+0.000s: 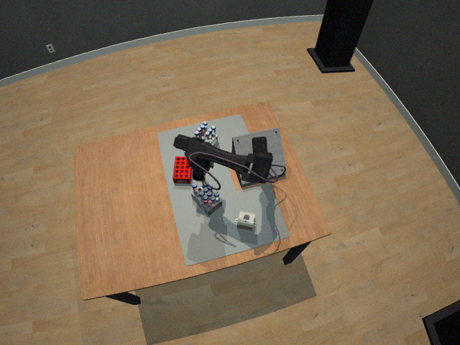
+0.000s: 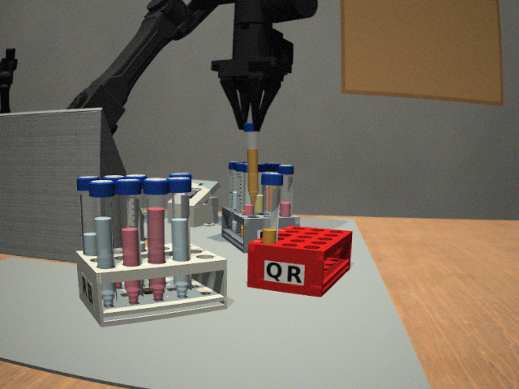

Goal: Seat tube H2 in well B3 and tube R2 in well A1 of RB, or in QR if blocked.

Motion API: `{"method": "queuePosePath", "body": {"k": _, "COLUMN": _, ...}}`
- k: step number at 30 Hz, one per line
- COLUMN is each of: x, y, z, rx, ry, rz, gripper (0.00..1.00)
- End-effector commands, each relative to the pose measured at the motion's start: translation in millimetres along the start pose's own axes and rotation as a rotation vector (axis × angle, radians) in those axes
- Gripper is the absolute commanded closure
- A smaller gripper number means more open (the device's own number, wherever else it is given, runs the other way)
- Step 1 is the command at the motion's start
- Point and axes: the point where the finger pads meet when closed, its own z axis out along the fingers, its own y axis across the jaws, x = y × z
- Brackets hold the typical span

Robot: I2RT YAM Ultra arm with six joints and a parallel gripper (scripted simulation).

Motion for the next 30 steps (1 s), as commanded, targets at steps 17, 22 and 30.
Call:
{"method": "queuePosePath", "body": {"k": 17, "x": -8.5, "y": -6.9, "z": -5.4, "rx": 0.047, "ry": -0.009, "rz": -0.018, "gripper": 1.0}}
{"method": "queuePosePath", "body": {"k": 22, "x": -5.2, "y": -4.2, "z": 0.6, "rx": 0.039, "ry": -0.012, "rz": -0.009, "gripper": 1.0}}
{"method": "queuePosePath", "body": {"k": 30, "x": -3.2, "y": 0.3, "z": 6.8, "rx": 0.026, "ry": -0.016, "rz": 0.004, "gripper": 1.0}}
